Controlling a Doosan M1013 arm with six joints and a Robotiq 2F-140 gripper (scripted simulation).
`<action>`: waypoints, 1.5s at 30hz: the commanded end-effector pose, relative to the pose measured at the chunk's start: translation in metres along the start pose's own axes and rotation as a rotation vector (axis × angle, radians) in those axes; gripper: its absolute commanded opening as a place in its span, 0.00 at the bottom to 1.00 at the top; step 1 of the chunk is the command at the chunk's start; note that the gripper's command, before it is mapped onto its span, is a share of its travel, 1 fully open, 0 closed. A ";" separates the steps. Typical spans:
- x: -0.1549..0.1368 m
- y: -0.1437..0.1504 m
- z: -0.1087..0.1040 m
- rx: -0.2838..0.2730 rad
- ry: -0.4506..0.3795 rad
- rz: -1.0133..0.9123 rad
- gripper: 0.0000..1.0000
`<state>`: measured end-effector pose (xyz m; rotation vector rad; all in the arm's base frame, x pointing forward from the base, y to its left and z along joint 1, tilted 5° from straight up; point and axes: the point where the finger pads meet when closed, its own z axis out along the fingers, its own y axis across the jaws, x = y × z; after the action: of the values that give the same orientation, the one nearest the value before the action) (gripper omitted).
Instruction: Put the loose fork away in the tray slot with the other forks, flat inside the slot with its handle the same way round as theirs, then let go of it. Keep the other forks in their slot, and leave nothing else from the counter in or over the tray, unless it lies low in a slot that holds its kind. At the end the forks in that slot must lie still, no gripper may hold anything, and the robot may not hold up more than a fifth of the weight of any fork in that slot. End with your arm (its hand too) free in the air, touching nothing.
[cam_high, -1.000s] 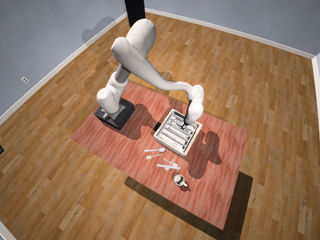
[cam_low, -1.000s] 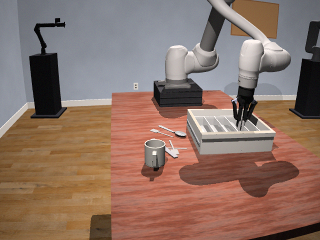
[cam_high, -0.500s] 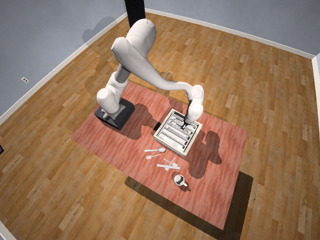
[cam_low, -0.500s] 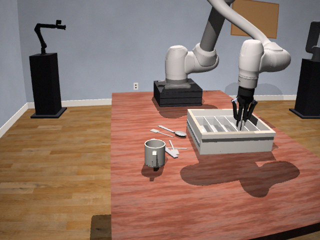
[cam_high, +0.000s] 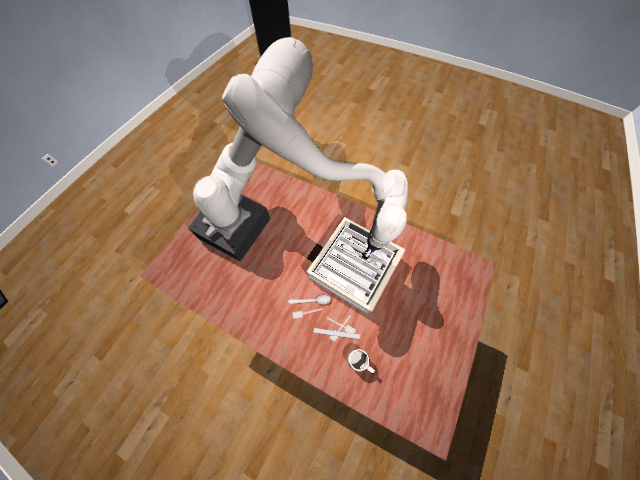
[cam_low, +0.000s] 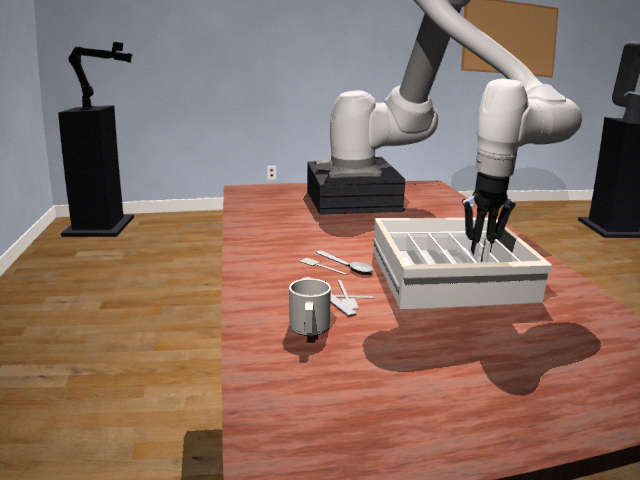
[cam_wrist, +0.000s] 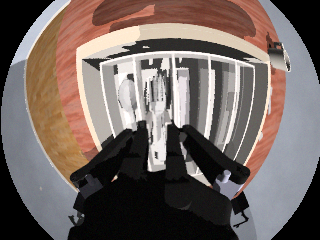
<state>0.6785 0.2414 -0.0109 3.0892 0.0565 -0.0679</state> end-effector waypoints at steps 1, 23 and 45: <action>0.000 0.000 0.000 0.000 0.000 0.000 0.14; 0.000 0.000 0.000 0.000 0.000 0.000 0.14; -0.006 0.000 -0.056 0.000 0.000 0.000 0.14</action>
<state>0.6757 0.2433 0.0301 3.0893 0.0565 -0.0675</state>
